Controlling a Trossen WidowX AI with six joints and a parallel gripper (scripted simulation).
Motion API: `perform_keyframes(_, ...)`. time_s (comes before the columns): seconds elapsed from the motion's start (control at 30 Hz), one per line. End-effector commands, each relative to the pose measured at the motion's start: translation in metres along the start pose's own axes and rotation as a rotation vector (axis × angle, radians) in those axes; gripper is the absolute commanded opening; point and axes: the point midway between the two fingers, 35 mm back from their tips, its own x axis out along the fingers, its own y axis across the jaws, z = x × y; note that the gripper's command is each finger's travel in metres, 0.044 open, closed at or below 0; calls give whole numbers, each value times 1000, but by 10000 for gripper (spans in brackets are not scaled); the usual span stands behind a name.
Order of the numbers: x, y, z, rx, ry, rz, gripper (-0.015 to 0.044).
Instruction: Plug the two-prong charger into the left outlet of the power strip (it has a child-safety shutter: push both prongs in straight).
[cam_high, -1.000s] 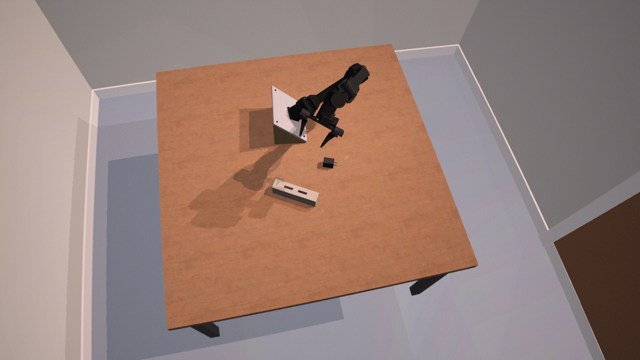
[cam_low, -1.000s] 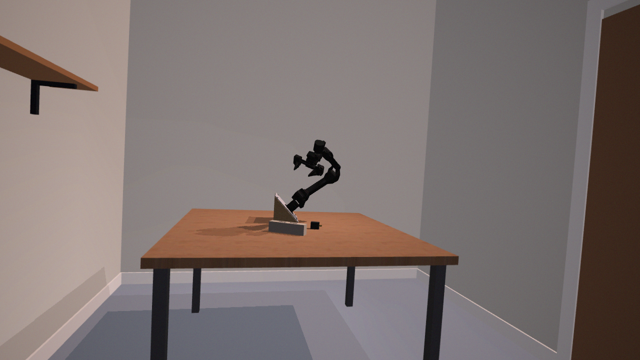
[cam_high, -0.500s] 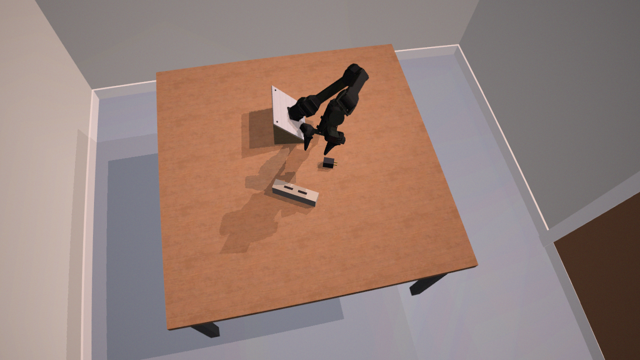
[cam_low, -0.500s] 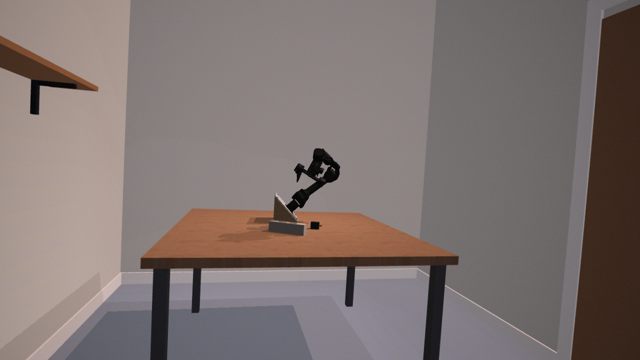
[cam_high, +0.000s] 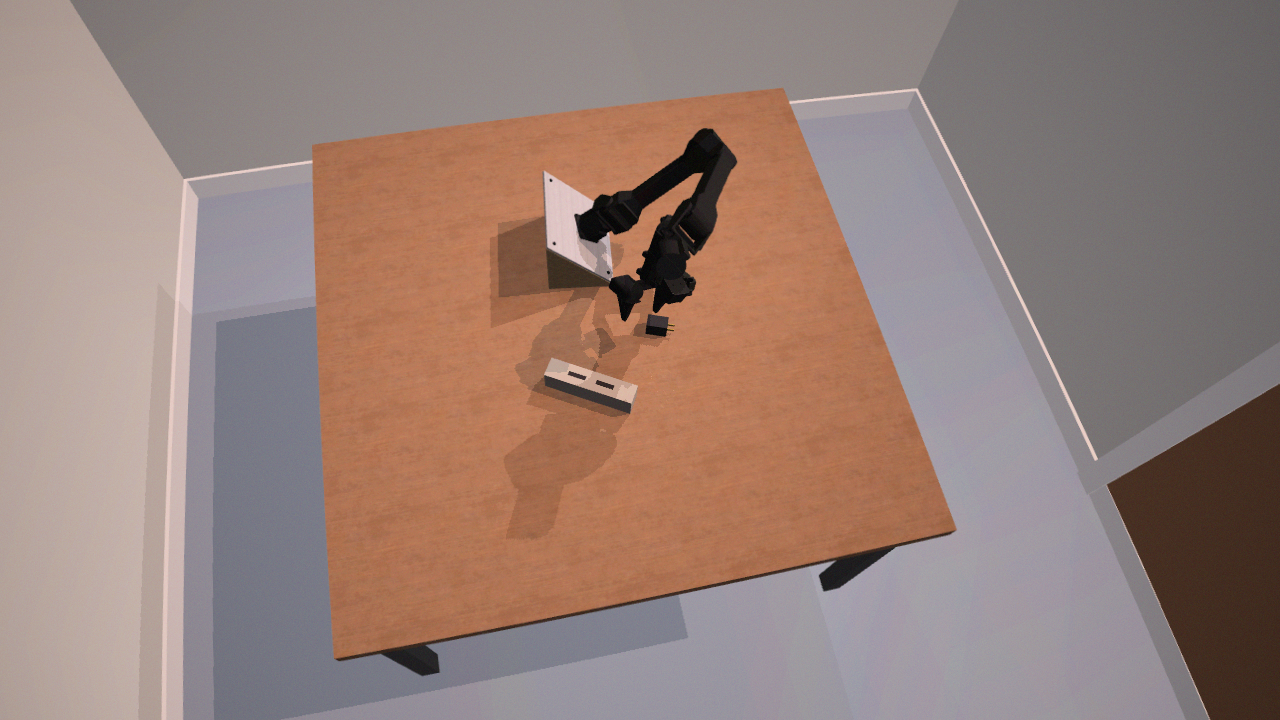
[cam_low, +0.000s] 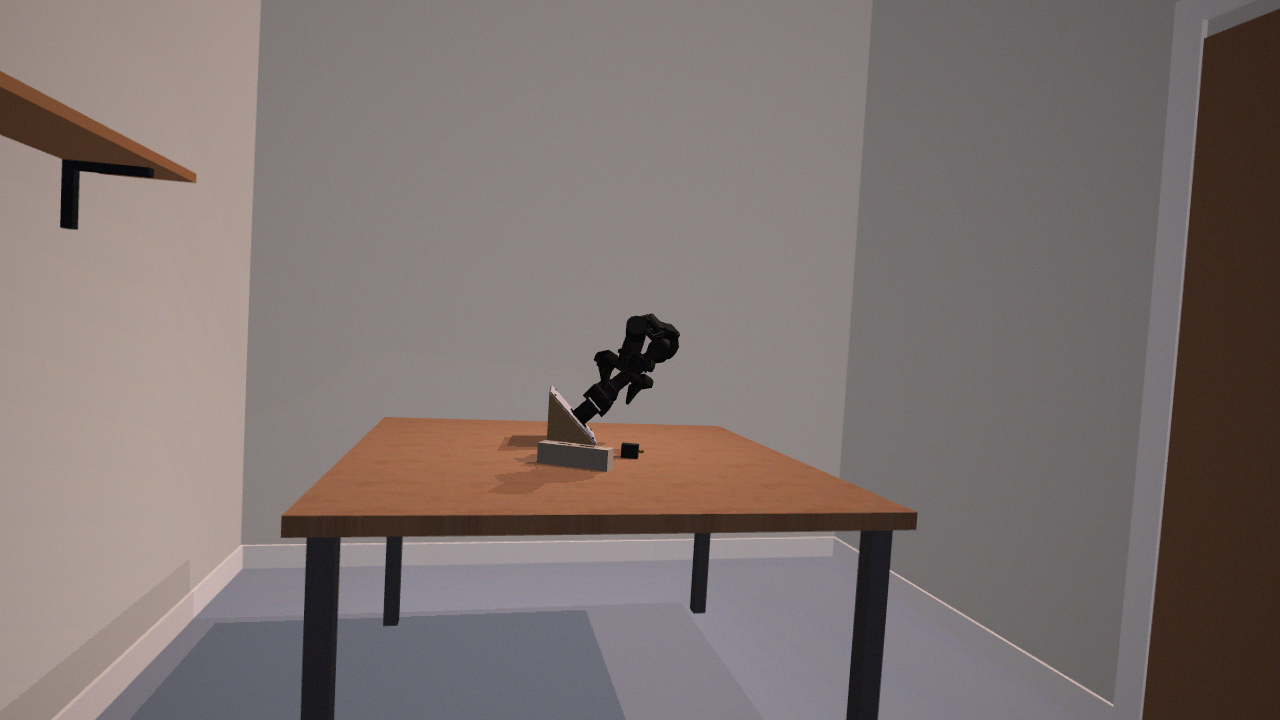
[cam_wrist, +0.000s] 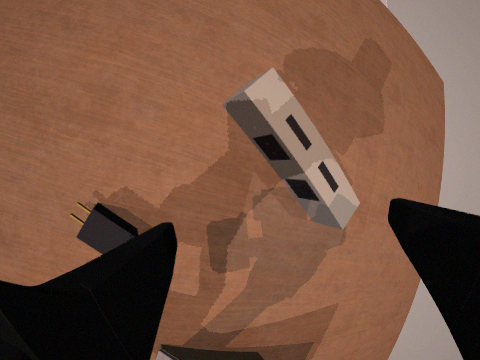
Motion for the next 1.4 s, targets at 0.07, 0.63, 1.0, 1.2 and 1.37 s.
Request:
perform_keyframes(0.07, 16, 22, -5, -158, 36, 99, 440)
perform_keyframes(0.63, 47, 81, -24, -583, 76, 364, 440)
perform_keyframes(1.0, 57, 109, -36, -783, 68, 501, 440)
perform_keyframes(1.2, 60, 110, -36, -783, 68, 501, 440)
perform_keyframes(1.37, 68, 114, -38, -783, 67, 501, 440)
